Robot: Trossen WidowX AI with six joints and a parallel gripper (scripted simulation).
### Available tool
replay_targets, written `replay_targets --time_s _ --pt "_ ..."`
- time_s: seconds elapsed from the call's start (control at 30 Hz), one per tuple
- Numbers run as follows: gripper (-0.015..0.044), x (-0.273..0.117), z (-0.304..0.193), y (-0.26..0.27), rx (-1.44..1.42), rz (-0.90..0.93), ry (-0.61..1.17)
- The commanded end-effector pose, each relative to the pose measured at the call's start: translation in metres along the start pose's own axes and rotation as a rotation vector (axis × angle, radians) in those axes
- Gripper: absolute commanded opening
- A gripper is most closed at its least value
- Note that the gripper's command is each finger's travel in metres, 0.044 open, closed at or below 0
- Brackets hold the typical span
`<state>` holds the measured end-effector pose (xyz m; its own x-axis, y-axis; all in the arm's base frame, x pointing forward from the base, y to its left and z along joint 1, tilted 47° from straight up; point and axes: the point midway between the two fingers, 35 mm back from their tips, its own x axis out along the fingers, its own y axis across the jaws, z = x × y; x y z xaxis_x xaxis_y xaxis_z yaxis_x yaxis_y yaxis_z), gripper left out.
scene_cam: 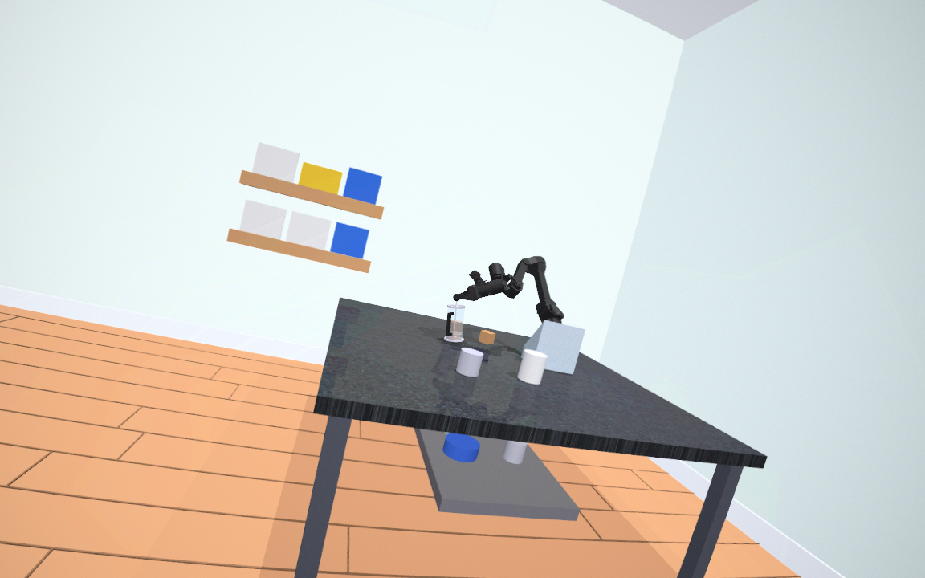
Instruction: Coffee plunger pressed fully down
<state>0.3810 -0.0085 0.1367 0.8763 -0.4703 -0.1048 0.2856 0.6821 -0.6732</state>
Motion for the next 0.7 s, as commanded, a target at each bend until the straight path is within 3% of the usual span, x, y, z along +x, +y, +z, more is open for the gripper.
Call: replay_targets --time_s 0.0,0.67 --pt "0.0128 0.0030 -0.0050 -0.0001 -0.013 -0.005 0.020" --pt "0.0128 0.0039 0.0002 0.0012 -0.006 -0.004 0.009"
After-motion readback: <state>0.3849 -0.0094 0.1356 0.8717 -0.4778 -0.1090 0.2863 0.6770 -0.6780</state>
